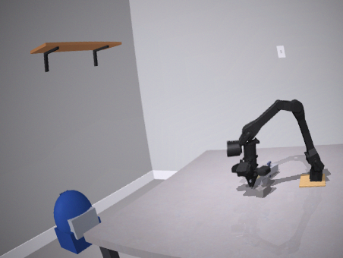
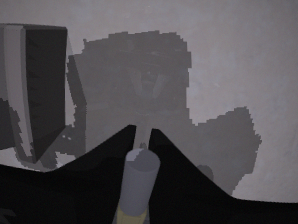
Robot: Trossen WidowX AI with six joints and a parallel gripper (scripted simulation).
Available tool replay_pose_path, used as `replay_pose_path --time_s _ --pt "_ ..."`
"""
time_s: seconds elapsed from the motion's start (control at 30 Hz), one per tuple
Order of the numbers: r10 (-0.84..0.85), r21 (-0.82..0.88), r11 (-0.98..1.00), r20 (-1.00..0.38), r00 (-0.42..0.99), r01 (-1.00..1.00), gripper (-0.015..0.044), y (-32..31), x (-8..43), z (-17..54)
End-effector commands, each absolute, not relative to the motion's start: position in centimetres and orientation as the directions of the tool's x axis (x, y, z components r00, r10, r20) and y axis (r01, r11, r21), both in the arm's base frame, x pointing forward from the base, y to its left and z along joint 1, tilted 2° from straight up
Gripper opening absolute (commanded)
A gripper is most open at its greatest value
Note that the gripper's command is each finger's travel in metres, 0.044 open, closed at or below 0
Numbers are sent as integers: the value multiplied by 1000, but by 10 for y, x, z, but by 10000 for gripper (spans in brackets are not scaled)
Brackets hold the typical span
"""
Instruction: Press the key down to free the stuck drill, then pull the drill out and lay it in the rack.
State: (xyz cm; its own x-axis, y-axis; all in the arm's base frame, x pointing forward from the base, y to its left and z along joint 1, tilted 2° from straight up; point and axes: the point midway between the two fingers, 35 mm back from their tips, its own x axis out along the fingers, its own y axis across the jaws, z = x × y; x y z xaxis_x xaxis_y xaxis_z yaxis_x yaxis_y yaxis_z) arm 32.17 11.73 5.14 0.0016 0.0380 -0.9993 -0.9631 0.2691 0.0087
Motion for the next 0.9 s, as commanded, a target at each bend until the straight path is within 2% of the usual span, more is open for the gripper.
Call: replay_pose_path --time_s 0.0,0.53,0.87 --pt "38 9 269 -999 2 -963 26 117 322 51" --pt "39 8 271 -999 3 -963 440 114 320 49" --pt "39 8 271 -999 3 -962 440 109 319 46"
